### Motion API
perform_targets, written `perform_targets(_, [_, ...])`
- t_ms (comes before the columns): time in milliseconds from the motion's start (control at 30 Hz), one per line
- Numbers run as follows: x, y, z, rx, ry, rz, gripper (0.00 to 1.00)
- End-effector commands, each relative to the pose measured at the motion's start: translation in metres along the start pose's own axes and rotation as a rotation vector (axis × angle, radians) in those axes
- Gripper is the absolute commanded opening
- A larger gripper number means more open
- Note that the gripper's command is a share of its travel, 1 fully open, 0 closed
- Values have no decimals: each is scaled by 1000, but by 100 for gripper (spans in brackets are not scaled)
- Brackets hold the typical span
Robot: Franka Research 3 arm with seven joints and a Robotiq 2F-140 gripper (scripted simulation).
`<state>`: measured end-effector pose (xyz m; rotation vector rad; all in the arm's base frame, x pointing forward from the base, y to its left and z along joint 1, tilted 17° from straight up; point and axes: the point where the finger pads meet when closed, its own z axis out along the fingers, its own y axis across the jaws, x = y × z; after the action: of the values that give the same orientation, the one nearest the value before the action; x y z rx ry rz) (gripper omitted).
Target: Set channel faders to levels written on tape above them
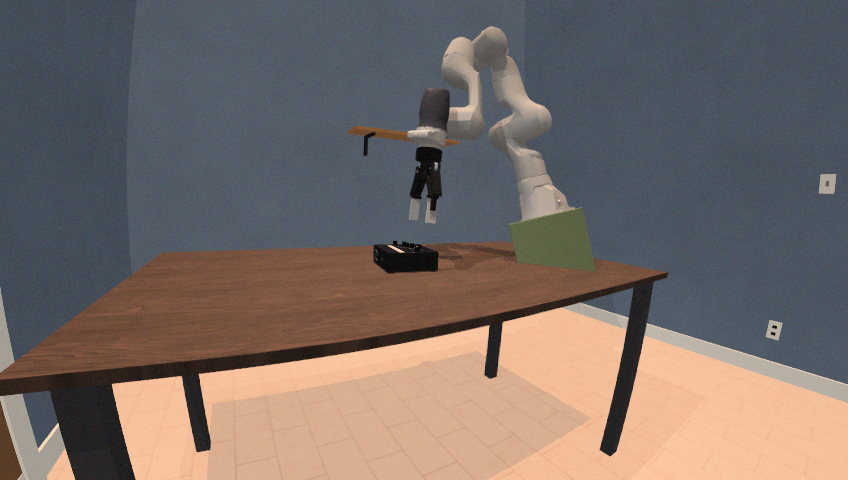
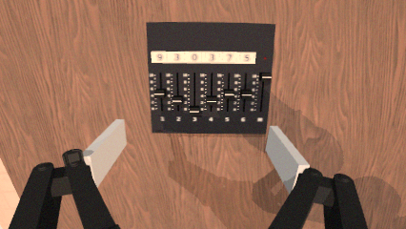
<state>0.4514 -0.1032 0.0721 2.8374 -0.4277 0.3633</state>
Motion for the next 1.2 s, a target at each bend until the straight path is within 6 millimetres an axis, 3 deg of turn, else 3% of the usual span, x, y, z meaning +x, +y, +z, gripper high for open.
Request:
perform_targets(0, [-2,0,1,0,-1,8,100])
perform_targets(867, [-1,0,0,-1,-1,6,100])
perform_targets(933, [11,6,-8,-14,-13,-31,100])
perform_targets(1033, [37,10,-37,-7,-64,-145,100])
perform_targets(1167, [43,7,-49,12,-85,-190,100])
